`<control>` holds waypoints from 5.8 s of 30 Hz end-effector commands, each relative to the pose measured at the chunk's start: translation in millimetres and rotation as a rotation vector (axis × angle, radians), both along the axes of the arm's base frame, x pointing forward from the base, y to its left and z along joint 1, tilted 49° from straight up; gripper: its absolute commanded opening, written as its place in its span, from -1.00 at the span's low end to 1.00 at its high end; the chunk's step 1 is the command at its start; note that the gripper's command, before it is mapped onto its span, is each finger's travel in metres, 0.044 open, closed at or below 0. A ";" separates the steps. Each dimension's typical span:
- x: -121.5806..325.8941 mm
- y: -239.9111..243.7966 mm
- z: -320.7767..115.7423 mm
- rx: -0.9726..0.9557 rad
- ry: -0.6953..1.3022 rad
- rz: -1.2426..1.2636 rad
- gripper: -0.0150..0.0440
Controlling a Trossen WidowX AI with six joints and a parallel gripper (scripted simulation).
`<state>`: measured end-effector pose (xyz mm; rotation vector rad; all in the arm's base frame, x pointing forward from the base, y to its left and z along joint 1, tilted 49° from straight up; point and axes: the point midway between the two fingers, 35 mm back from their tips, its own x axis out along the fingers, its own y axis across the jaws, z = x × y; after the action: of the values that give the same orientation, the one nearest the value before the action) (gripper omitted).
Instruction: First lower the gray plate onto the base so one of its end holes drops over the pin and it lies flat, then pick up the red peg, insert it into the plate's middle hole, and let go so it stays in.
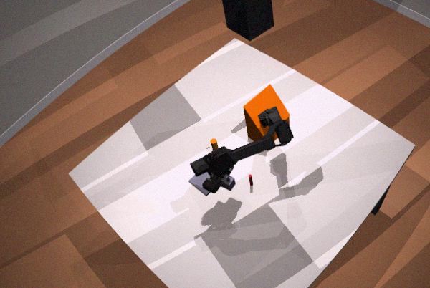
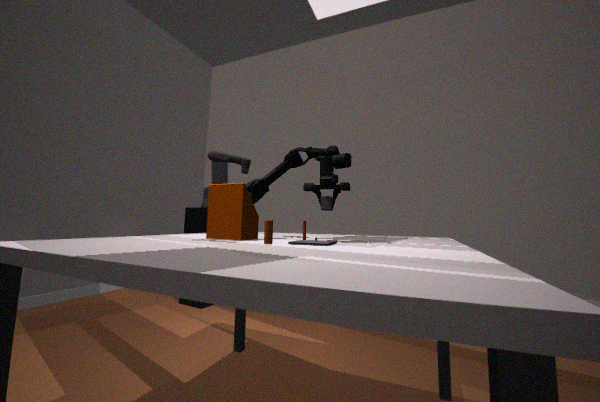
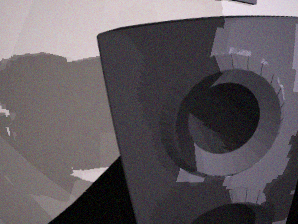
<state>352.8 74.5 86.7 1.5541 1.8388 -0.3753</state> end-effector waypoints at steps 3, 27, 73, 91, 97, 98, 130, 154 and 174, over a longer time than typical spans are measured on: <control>3.2 -5.3 -21.8 -0.004 0.020 -0.012 -0.49; 8.4 -24.6 -97.5 -0.008 0.085 -0.071 -0.49; 2.8 -35.8 -148.7 -0.009 0.130 -0.111 -0.49; 1.3 -24.1 -159.7 -0.009 0.130 -0.111 -0.49; 1.4 -22.7 -161.0 -0.009 0.130 -0.111 -0.49; 1.4 -22.0 -161.7 -0.009 0.130 -0.111 -0.49; 3.2 -9.0 -172.7 -0.011 0.119 -0.110 0.31; 11.5 -99.7 -98.1 -0.013 0.129 -0.112 1.00; -66.7 -21.5 2.0 -0.002 -0.070 0.069 1.00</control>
<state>319.0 30.0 68.4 1.5318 1.8199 -0.3594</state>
